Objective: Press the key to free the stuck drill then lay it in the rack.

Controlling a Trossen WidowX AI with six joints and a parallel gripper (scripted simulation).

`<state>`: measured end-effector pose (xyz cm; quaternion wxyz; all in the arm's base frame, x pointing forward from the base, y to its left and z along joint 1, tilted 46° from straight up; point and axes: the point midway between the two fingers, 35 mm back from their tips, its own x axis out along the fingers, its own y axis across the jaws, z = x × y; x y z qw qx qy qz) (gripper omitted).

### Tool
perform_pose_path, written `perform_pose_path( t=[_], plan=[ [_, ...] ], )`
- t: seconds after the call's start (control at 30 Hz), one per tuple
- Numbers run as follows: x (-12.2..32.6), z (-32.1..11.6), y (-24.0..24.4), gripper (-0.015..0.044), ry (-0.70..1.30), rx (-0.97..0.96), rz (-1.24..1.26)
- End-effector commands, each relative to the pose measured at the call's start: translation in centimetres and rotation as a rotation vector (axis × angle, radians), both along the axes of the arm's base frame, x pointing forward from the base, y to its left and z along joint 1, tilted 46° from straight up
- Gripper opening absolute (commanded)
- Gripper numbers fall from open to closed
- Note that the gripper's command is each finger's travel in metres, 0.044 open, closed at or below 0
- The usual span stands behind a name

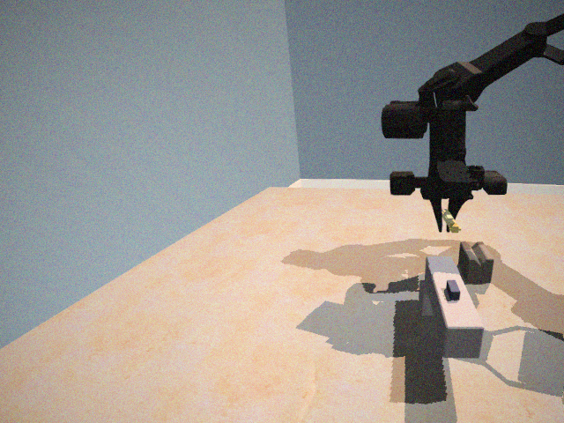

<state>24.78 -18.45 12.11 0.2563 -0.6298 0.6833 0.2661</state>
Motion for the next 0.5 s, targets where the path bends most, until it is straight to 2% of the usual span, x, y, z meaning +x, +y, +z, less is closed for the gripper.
perform_pose_path(
  t=[0.0,0.47],
  plan=[
    [-0.8,0.1,0.0,0.0000,0.009,0.003,0.001],
    [-2.7,0.7,-0.3,0.0000,0.010,0.002,0.001]
  ],
)
